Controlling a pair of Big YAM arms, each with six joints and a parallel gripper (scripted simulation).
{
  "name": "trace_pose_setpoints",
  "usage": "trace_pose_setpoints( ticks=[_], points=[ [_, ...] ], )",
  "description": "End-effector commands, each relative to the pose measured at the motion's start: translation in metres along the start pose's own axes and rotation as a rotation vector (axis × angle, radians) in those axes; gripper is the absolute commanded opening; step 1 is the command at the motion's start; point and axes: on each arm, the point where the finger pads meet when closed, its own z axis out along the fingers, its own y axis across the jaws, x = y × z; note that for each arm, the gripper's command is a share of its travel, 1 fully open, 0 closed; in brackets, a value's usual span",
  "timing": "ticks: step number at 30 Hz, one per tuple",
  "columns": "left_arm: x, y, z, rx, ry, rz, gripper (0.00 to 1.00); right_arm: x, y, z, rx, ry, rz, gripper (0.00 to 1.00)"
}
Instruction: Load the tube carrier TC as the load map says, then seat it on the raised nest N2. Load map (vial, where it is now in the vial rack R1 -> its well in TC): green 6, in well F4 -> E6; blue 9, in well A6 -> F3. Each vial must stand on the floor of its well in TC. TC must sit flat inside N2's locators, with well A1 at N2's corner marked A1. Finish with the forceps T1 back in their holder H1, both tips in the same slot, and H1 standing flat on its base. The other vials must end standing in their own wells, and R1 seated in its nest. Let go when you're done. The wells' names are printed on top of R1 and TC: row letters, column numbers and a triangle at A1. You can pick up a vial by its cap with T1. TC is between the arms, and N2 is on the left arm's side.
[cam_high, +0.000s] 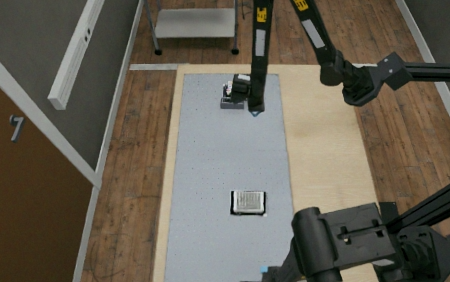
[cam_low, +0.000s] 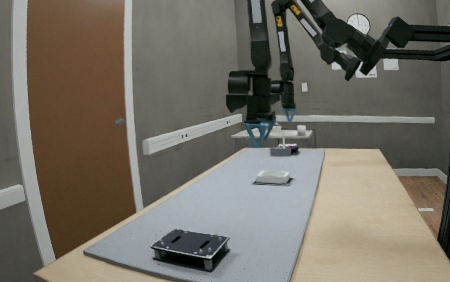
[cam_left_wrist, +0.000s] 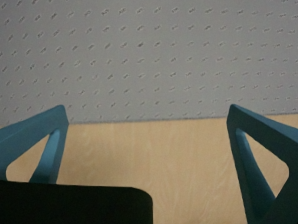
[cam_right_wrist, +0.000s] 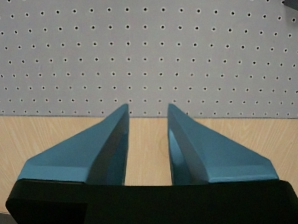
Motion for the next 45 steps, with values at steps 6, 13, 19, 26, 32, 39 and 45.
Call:
trace_pose_setpoints(
  ticks=[6,13,19,26,32,39,45],
  points=[
    [0.017,0.025,0.004,-0.056,0.075,-0.003,1.00,-0.001,-0.002,-0.002,0.005,-0.006,0.010,0.24],
    [0.022,0.019,0.004,-0.036,0.078,0.009,1.00,-0.001,-0.002,-0.002,0.005,-0.006,0.010,0.24],
    [0.017,0.025,0.001,-0.052,0.064,-0.006,1.00,0.001,-0.012,0.003,0.009,0.005,0.056,0.24],
    [0.017,0.025,0.001,-0.052,0.064,-0.006,1.00,-0.002,-0.030,0.008,0.006,0.016,0.040,0.24],
    [0.017,0.025,0.001,-0.052,0.064,-0.006,1.00,-0.010,-0.053,0.014,0.006,0.016,0.041,0.24],
    [0.017,0.025,0.001,-0.052,0.064,-0.006,1.00,-0.018,-0.079,0.021,0.007,0.014,0.042,0.24],
    [0.017,0.025,0.001,-0.052,0.064,-0.006,1.00,-0.023,-0.094,0.025,0.007,0.014,0.042,0.24]
  ],
)
